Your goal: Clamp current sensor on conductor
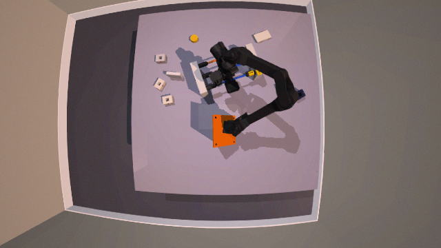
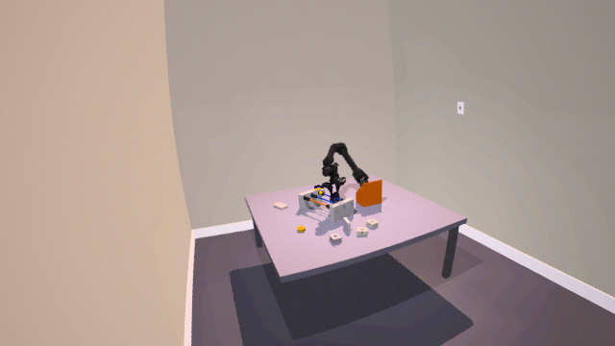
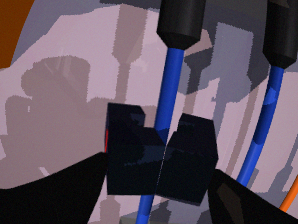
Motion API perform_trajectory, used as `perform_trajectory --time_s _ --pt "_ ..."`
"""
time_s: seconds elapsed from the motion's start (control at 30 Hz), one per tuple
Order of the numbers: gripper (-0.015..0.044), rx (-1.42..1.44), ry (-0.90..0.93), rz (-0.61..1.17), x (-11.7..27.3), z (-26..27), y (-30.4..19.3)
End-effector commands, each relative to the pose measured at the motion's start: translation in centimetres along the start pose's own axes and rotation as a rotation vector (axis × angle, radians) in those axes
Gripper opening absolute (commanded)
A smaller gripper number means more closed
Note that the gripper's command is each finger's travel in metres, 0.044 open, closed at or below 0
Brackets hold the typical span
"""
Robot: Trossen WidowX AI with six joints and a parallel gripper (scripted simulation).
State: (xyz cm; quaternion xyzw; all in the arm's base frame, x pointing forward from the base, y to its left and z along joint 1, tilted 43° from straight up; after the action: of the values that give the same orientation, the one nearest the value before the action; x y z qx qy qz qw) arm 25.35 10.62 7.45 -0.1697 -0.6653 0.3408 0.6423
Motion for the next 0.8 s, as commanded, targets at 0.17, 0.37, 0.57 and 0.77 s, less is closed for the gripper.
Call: perform_trajectory --time_s 0.17,0.37,0.57,0.77 --pt "0.0000 -0.002 -0.001 -0.001 0.09 -0.04 -0.01" --pt "0.0000 -0.002 -0.001 -0.001 0.09 -0.04 -0.01" --pt "0.0131 -0.002 -0.001 -0.001 0.09 -0.04 -0.01" --pt "0.0289 -0.002 -0.001 -0.001 0.09 -0.04 -0.01"
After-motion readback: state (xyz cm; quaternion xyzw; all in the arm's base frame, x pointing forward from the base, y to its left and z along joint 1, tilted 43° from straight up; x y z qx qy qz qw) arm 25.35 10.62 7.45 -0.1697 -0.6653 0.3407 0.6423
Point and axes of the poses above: the point midway between the two fingers, 35 mm back from their tips, its own x axis back along the fingers, its own z axis across the jaws, y = z × x, the point moved 6 cm from there along x, back along the fingers, and after that the axes turned 12 degrees about -x, right-handed, at the moved point
